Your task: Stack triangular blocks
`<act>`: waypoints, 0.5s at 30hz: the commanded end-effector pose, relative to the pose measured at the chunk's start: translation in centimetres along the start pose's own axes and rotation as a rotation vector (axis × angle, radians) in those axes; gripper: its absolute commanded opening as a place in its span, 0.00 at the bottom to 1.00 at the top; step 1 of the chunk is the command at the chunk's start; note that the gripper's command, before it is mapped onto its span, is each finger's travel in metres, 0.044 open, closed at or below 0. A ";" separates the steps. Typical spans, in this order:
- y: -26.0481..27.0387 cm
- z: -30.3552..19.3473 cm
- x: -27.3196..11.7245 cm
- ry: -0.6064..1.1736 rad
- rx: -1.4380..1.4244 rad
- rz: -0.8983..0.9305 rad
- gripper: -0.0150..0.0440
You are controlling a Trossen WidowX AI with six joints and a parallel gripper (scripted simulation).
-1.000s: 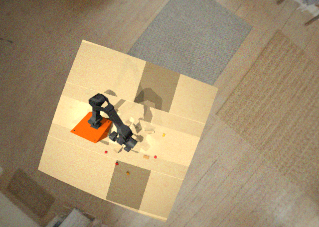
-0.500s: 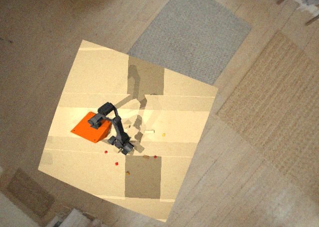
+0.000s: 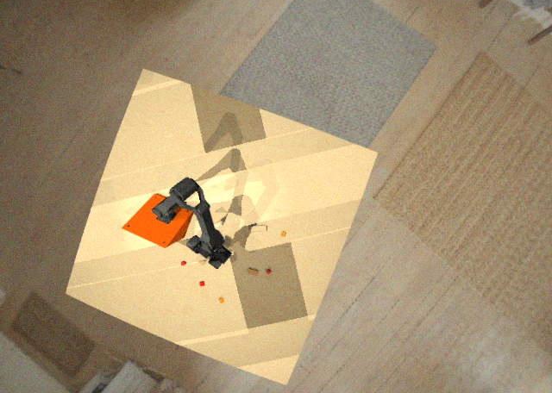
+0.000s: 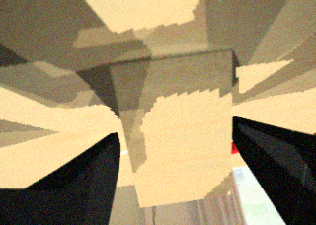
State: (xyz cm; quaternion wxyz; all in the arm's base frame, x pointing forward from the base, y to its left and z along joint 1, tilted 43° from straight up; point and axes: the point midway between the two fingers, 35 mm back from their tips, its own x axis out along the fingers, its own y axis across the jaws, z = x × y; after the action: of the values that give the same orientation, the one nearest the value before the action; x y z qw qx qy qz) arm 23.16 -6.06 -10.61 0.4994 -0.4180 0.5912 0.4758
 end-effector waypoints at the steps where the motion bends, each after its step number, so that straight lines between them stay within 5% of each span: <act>1: 0.0 0.0 0.0 0.000 0.000 0.000 0.64; 9: 0.0 0.0 0.0 0.000 0.000 0.000 0.52; 15: -0.1 -0.4 -0.4 0.000 0.000 -0.001 0.25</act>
State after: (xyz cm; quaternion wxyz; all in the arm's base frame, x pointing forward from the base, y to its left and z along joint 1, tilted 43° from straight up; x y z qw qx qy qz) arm 23.14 -6.14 -10.50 0.4994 -0.4170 0.5923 0.4752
